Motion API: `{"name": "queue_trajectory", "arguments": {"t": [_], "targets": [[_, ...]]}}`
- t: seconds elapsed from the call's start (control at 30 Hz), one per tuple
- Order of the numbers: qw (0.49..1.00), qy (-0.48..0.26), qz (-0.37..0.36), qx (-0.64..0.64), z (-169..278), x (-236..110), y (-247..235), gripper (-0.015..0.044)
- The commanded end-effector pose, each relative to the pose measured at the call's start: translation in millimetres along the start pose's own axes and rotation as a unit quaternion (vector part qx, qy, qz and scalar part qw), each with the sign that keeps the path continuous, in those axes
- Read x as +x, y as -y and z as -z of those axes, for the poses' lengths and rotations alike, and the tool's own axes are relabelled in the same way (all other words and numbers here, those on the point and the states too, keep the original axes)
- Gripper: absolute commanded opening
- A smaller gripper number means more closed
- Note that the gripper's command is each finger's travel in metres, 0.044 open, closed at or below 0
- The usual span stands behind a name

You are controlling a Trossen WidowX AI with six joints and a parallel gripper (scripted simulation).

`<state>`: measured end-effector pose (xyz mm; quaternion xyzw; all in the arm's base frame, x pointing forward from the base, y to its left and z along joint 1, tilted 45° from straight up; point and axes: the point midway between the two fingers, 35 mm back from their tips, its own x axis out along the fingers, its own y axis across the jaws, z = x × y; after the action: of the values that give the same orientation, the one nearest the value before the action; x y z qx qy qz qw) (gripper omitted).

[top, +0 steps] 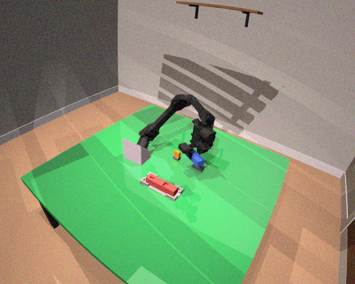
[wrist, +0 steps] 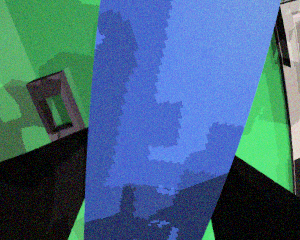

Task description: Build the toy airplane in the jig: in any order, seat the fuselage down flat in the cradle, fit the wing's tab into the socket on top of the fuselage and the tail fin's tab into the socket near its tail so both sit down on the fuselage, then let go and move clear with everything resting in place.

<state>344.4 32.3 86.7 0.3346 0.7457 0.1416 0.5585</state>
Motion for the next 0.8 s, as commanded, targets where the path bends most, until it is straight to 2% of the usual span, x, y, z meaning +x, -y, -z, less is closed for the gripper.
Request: {"name": "queue_trajectory", "arguments": {"t": [0.0,0.77], "targets": [[0.999,-0.002,0.003,0.035,-5,3,16,0.0],[0.971,-0.001,0.001,0.238,-27,15,87,0.0]]}}
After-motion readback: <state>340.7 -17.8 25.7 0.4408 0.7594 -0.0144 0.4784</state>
